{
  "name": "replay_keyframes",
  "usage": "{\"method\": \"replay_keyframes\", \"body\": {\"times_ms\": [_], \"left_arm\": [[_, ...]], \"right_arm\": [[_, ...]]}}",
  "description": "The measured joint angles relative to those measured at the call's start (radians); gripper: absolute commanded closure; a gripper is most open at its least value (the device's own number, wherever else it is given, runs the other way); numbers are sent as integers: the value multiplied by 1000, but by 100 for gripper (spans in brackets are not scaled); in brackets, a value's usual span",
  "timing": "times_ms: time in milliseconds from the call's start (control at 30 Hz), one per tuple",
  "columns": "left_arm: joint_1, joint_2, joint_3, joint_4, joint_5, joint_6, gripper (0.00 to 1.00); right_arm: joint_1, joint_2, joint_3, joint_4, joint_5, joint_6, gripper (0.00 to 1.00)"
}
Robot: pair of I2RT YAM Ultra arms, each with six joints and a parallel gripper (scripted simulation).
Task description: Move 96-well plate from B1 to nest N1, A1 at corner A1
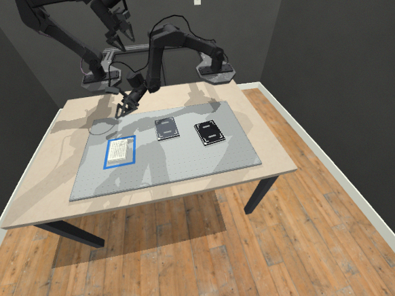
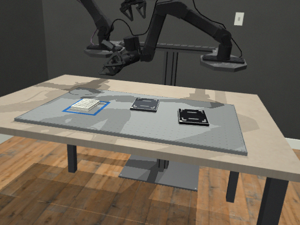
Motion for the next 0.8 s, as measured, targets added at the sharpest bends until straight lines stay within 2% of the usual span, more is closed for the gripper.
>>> {"method": "replay_keyframes", "body": {"times_ms": [433, 800], "left_arm": [[0, 0, 0, 0, 0, 0, 0], [0, 0, 0, 2, 3, -1, 0]], "right_arm": [[-490, 274, 110, 222, -138, -506, 0], [-981, 648, 201, 452, -259, -1112, 0]]}}
